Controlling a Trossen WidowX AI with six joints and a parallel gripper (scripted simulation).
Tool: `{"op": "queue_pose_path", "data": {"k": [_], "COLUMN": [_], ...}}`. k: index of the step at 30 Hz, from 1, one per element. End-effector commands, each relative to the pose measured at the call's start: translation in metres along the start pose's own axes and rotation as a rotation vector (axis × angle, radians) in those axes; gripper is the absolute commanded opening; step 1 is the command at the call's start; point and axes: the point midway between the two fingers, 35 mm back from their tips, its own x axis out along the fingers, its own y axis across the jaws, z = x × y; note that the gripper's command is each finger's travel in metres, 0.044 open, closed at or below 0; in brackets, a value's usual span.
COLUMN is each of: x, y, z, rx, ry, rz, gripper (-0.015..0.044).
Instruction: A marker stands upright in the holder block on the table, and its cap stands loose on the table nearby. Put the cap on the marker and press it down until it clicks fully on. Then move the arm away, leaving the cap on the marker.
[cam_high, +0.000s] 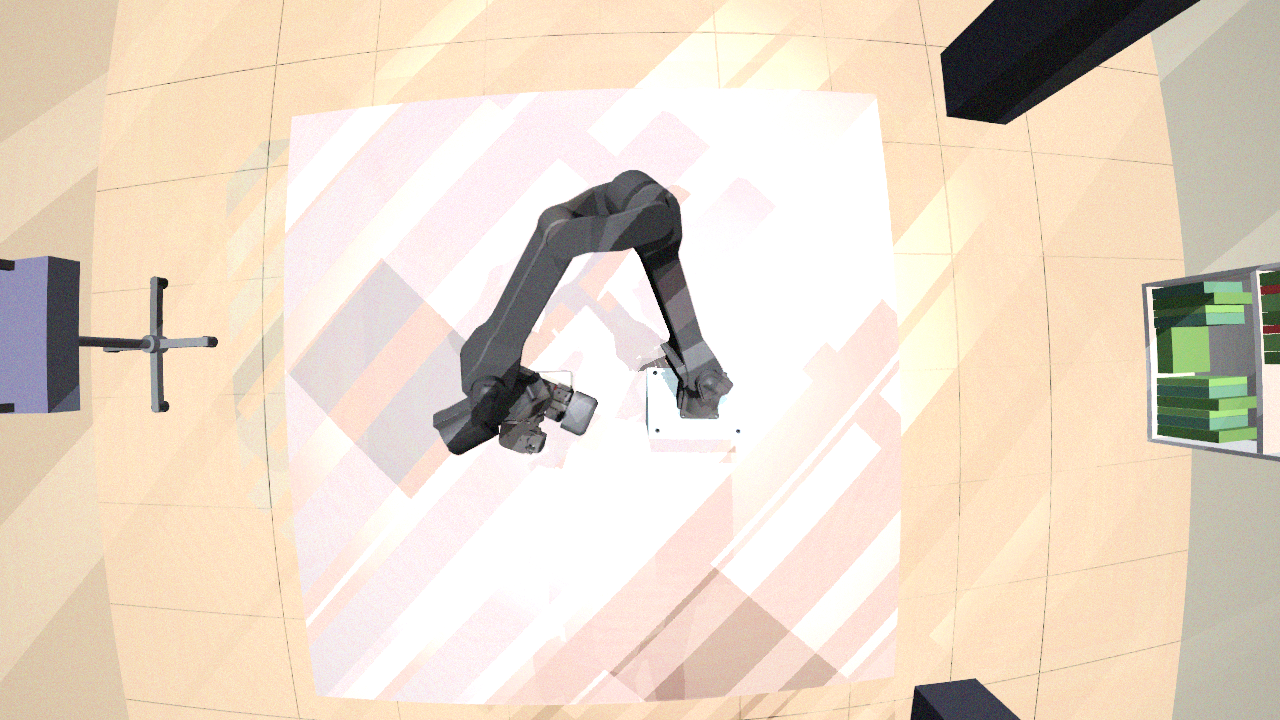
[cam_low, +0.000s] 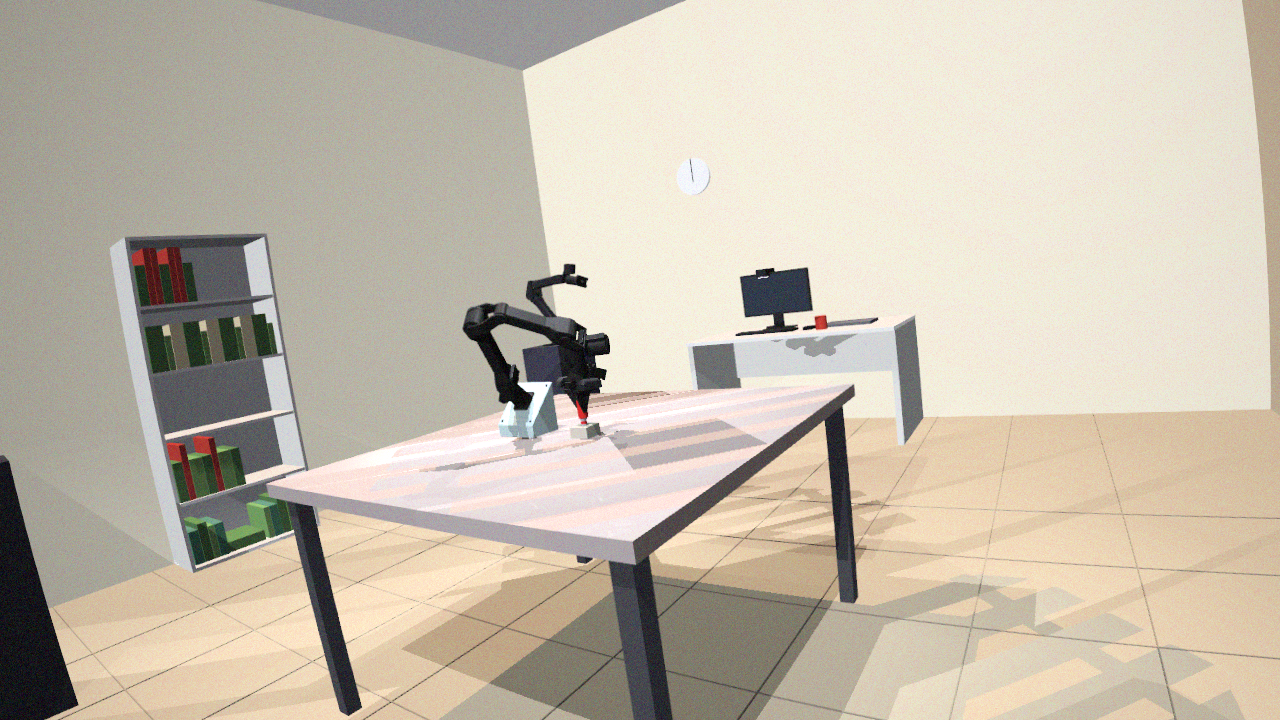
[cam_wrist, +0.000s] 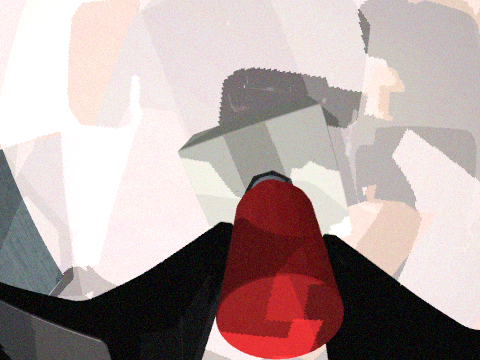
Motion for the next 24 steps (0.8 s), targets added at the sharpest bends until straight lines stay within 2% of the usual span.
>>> {"op": "queue_pose_path", "data": {"k": [1,13,24], "x": [0.0033,0.0034,0.0027], "y": [0.0012,0.0013,0.0013], "z": [-0.0007,-0.0008,-0.0005], "rx": [-0.007,-0.007,-0.003], "ry": [0.006,0.006,0.002], "rz": [-0.003,-0.003,0.000], "gripper": [0.0000,0.0000,0.0289]}}
